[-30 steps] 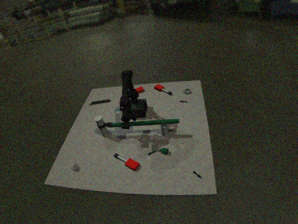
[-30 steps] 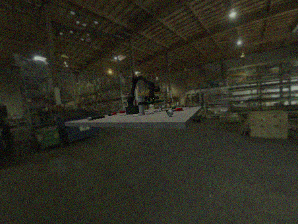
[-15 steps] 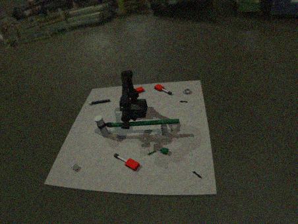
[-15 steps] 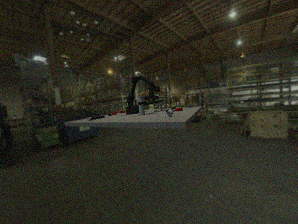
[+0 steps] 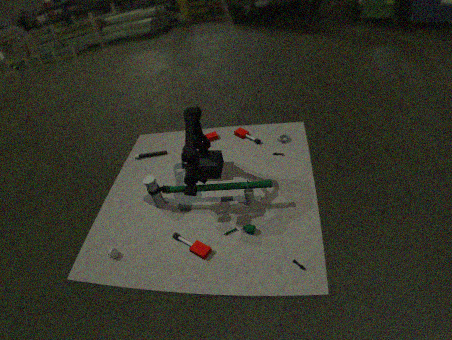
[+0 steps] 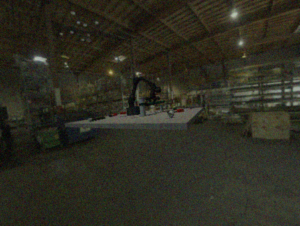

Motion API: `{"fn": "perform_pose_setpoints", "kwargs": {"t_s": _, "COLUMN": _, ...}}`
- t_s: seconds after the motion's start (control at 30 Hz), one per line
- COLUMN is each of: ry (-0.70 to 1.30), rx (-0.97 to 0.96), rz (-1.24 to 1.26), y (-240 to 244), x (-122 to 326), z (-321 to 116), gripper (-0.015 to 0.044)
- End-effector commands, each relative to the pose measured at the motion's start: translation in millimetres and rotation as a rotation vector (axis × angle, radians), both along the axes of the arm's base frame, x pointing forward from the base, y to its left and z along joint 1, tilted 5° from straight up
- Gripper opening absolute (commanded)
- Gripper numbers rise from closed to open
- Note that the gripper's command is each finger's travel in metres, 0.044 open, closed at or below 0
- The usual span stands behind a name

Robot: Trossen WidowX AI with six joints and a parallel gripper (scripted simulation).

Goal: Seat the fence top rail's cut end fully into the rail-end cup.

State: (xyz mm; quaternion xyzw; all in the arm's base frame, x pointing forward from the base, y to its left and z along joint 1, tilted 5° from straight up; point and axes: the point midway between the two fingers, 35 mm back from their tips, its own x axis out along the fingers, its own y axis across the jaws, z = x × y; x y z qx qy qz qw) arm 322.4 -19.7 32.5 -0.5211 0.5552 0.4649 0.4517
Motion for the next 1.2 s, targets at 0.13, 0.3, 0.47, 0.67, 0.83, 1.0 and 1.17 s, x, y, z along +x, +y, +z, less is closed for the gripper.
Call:
{"fn": "perform_pose_setpoints", "kwargs": {"t_s": 0.13, "ry": -0.002, "rx": -0.013, "rz": 0.001, "y": -1.6, "x": 0.2, "z": 4.0, "gripper": 0.0000}}
{"fn": "perform_pose_setpoints", "kwargs": {"t_s": 0.3, "ry": -0.002, "rx": -0.014, "rz": 0.001, "y": -2.1, "x": 0.2, "z": 5.0, "gripper": 0.0000}}
{"fn": "perform_pose_setpoints", "kwargs": {"t_s": 0.47, "ry": -0.002, "rx": -0.014, "rz": 0.001, "y": -2.7, "x": 0.2, "z": 6.0, "gripper": 0.0000}}
{"fn": "perform_pose_setpoints", "kwargs": {"t_s": 0.67, "ry": -0.002, "rx": -0.015, "rz": 0.001, "y": -3.5, "x": 0.2, "z": 7.0, "gripper": 0.0000}}
{"fn": "perform_pose_setpoints", "kwargs": {"t_s": 0.83, "ry": -0.002, "rx": -0.015, "rz": 0.001, "y": -4.0, "x": 0.1, "z": 7.9, "gripper": 0.0000}}
{"fn": "perform_pose_setpoints", "kwargs": {"t_s": 1.0, "ry": -0.002, "rx": -0.015, "rz": 0.001, "y": -4.1, "x": 0.2, "z": 8.6, "gripper": 0.0000}}
{"fn": "perform_pose_setpoints", "kwargs": {"t_s": 1.17, "ry": 0.006, "rx": -0.002, "rz": 0.000, "y": -1.3, "x": 0.1, "z": 3.2, "gripper": 0.0000}}
